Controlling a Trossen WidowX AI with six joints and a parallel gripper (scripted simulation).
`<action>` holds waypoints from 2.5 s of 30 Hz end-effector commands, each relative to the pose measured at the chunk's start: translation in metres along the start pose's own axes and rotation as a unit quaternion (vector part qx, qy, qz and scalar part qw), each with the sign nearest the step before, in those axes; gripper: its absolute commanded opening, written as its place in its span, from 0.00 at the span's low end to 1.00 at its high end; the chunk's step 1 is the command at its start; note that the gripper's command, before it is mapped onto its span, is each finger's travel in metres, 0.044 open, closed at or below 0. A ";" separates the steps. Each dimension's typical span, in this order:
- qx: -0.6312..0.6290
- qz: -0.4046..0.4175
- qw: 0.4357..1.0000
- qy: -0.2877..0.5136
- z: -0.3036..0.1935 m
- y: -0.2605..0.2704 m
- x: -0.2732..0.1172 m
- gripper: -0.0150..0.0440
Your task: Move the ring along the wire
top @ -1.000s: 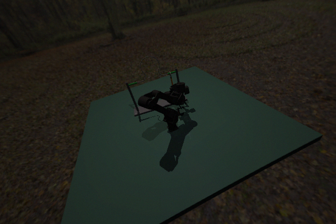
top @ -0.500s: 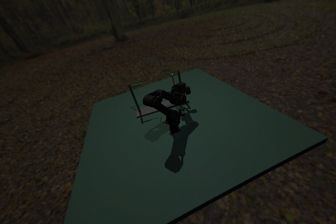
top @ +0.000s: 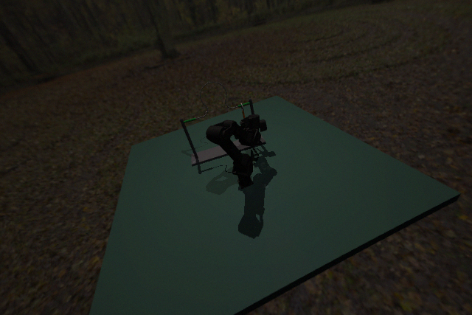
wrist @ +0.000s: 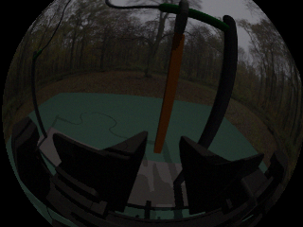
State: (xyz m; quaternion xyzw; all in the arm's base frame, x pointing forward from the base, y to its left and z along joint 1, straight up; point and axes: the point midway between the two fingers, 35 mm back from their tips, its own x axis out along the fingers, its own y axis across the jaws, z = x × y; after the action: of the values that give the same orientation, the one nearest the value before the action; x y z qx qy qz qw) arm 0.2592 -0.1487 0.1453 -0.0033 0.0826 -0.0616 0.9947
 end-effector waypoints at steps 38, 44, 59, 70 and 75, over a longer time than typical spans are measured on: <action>0.003 0.000 1.000 -0.003 -0.003 0.003 0.040 0.53; 0.003 0.000 1.000 -0.003 -0.003 0.003 0.040 0.53; 0.002 0.001 1.000 -0.002 -0.003 0.003 0.040 0.08; 0.002 0.001 1.000 -0.002 -0.002 0.003 0.040 0.00; 0.002 -0.001 1.000 -0.002 0.005 0.003 0.038 0.00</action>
State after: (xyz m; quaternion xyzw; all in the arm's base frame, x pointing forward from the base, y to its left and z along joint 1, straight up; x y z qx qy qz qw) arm 0.2977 -0.1499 0.1358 0.0020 0.0849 -0.0600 0.9946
